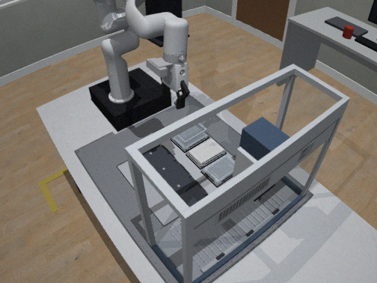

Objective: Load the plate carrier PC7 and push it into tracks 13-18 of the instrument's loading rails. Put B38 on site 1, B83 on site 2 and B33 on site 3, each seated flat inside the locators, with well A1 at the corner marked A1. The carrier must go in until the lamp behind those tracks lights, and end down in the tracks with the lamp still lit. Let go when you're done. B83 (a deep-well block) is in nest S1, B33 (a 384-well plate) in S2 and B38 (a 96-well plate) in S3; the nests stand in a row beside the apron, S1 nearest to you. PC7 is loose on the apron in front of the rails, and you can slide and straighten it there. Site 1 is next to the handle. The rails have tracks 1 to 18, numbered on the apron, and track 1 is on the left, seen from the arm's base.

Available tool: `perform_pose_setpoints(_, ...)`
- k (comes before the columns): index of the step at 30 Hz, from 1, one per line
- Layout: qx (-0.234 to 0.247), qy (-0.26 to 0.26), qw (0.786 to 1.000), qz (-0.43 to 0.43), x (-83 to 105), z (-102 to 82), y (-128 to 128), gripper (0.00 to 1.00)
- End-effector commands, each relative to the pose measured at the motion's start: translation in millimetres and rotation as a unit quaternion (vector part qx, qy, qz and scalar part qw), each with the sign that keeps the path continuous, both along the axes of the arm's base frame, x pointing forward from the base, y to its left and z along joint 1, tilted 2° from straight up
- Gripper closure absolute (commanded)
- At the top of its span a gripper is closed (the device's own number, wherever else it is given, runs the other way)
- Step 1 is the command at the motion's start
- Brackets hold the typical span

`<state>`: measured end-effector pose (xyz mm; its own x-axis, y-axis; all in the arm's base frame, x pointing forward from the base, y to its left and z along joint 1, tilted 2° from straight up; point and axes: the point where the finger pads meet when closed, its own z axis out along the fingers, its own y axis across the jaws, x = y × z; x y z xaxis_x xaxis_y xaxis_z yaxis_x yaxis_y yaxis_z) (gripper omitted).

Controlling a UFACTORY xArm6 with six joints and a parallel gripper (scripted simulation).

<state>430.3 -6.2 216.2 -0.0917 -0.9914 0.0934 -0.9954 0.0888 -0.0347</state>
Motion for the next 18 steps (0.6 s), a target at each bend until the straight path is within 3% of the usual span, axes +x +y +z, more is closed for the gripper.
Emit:
perform_pose_setpoints(1,0.009,0.000,1.000,0.004,11.8,-12.0,11.0,0.00)
perform_pose_setpoints(18,0.033,0.009,0.999,0.014,40.1,-60.7,48.5,0.00)
